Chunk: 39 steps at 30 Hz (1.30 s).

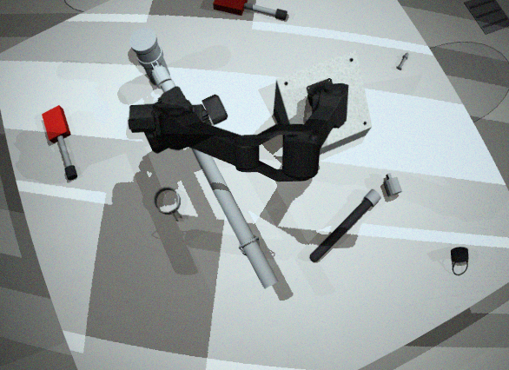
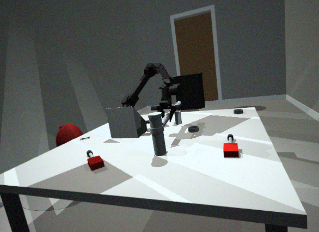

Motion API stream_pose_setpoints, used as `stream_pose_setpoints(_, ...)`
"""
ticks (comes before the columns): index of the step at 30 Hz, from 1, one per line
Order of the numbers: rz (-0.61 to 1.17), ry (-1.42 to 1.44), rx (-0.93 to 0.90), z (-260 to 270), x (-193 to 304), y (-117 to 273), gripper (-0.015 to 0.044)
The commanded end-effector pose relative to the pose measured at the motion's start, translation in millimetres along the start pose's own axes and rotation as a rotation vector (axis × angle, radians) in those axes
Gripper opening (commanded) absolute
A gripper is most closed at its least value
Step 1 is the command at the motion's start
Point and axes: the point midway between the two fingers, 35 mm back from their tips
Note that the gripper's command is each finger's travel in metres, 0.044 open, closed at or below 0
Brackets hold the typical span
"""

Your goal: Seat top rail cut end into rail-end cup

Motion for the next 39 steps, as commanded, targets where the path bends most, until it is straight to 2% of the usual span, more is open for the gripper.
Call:
stream_pose_setpoints(1, -0.013, 0.003, -0.008, 2.1, -5.2, 3.4, 0.0)
stream_pose_setpoints(39, 0.012, 0.004, 0.011, 0.8, -3.8, 0.5, 0.0)
Point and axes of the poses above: the point midway between the two fingers, 35 mm back from their tips, its own y axis back along the fingers, its own z axis across the jaws, x = y × z, and after that the axes turned 10 degrees about y, right-handed
